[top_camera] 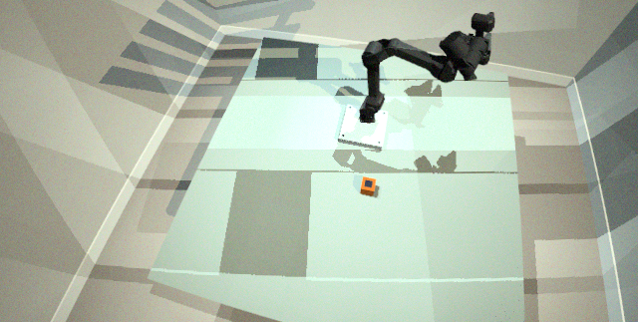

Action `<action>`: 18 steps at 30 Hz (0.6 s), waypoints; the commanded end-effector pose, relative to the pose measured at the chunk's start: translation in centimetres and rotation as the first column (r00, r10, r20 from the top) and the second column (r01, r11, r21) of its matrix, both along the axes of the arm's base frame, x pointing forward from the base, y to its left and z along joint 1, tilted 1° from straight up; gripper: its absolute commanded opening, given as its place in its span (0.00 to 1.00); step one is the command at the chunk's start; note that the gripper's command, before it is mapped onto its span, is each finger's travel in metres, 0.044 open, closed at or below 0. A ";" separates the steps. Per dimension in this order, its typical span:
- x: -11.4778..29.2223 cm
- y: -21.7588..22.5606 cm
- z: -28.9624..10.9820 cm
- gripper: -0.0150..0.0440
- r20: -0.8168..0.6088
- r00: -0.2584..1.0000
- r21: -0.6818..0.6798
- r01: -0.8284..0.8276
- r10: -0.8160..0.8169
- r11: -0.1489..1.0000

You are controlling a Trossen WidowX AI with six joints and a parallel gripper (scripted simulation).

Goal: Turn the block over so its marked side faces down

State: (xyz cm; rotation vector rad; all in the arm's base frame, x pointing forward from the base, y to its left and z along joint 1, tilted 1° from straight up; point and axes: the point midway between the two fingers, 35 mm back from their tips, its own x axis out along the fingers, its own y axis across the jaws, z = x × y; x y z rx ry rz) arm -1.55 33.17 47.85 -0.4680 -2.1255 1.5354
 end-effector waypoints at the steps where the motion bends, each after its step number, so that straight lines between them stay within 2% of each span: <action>1: 0.2 0.1 0.0 0.98 -0.009 1.000 -0.010 0.006 -0.006 1.000; 5: 4.5 2.4 -0.7 1.00 -0.172 0.973 -0.203 0.117 -0.153 0.972; 9: 10.3 4.3 -2.2 1.00 -0.333 0.872 -0.426 0.201 -0.359 0.882; 13: 16.2 5.2 -4.4 1.00 -0.437 0.701 -0.617 0.223 -0.564 0.755; 18: 23.6 4.5 -8.1 1.00 -0.477 0.406 -0.798 0.171 -0.779 0.578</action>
